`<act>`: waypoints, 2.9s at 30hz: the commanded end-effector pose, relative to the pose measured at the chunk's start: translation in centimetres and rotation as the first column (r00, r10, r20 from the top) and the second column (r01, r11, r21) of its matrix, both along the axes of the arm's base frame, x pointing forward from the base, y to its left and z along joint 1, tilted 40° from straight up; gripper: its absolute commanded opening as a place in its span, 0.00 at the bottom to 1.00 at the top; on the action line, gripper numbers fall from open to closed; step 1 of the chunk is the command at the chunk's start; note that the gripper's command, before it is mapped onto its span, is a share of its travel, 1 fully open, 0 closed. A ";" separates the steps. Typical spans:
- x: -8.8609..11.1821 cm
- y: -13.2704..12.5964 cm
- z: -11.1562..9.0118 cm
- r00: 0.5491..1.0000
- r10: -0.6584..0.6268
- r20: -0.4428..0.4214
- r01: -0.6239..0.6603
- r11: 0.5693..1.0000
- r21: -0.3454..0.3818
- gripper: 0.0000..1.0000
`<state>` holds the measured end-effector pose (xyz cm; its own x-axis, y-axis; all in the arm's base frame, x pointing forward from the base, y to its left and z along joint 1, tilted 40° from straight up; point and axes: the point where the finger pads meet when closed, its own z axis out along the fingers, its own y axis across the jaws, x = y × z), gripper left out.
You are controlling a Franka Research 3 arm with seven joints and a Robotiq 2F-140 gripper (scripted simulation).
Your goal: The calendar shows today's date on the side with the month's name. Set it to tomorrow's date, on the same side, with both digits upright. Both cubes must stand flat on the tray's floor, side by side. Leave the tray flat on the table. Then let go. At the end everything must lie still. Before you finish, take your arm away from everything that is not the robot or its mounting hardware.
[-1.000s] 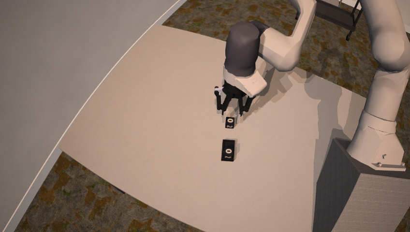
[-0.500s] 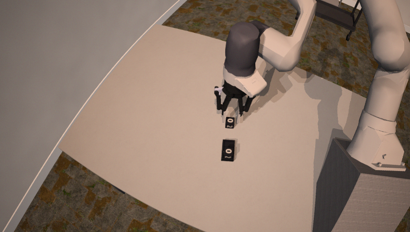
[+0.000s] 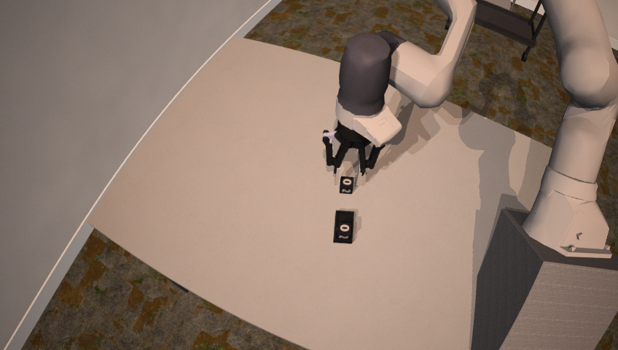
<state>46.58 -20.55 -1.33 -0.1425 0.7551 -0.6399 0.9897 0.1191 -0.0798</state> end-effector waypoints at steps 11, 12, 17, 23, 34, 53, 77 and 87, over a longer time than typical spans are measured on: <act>0.1 0.0 0.0 1.000 0.000 0.003 0.000 1.000 0.000 0.29; 0.1 0.0 0.0 1.000 0.000 0.003 0.000 1.000 0.000 0.29; 0.1 0.0 0.0 1.000 0.000 0.003 0.000 1.000 0.000 0.29; 0.1 0.0 0.0 1.000 0.000 0.003 0.000 1.000 0.000 0.29; 0.1 -0.1 -0.1 1.000 0.000 0.003 0.000 1.000 0.000 0.29; 0.2 -1.7 -2.1 1.000 0.000 0.003 0.000 1.000 0.000 0.29; 0.2 -2.0 -2.3 1.000 0.000 0.003 0.000 1.000 0.000 0.29; 0.2 -2.0 -2.3 1.000 0.000 0.003 0.000 1.000 0.000 0.29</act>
